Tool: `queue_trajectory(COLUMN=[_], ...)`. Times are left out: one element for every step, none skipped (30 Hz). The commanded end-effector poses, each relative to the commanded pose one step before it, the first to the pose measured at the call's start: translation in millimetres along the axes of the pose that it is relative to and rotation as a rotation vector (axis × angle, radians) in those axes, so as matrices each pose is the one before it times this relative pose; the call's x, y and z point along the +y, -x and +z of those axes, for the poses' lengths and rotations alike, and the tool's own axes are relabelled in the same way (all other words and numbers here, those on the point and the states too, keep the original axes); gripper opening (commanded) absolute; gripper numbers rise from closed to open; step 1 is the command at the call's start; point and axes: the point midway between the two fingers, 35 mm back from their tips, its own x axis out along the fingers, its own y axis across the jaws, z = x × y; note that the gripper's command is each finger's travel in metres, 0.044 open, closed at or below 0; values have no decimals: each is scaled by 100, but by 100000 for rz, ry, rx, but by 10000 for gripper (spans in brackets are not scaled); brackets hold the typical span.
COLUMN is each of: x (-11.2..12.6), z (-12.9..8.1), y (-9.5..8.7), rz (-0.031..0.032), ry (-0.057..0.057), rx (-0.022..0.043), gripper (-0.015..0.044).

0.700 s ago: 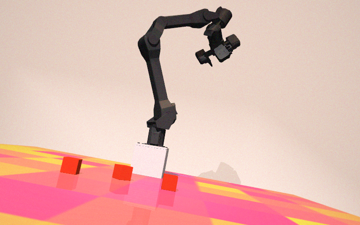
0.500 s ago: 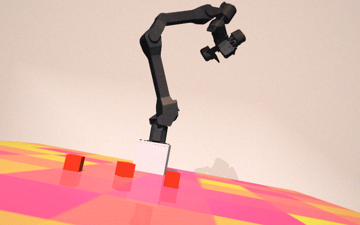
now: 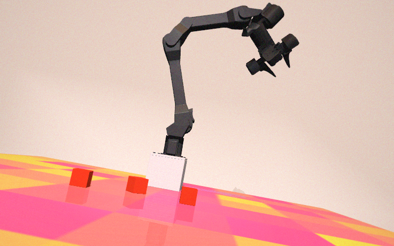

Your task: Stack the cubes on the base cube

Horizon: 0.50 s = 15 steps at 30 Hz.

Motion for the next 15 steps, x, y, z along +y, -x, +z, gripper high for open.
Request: queue_trajectory(x=[1398, 391, 372, 355, 343, 330, 317, 304, 291, 277, 263, 250, 235, 221, 207], z=[4494, 1067, 1076, 1083, 1091, 1097, 1104, 1111, 1117, 1123, 1129, 1135, 1140, 1145, 1150], y=[-97, 25, 11, 1, -1, -2, -4, -6, -8, -11, -13, -15, -18, -21, -23], rz=[3122, 985, 892, 813, 768, 722, 677, 631, 585, 539, 493, 447, 401, 355, 309], ry=[-3351, -802, -792, -792, -812, -832, -852, -872, -891, -911, -930, -949, -968, -986, -1004], rx=[-11609, -2742, -2746, -2745, -2738, -2729, -2720, -2710, -2699, -2687, -2674, -2660, -2645, -2630, -2613], gripper=[265, 265, 265, 265, 265, 265, 265, 265, 265, 265, 265, 265, 265, 265, 265])
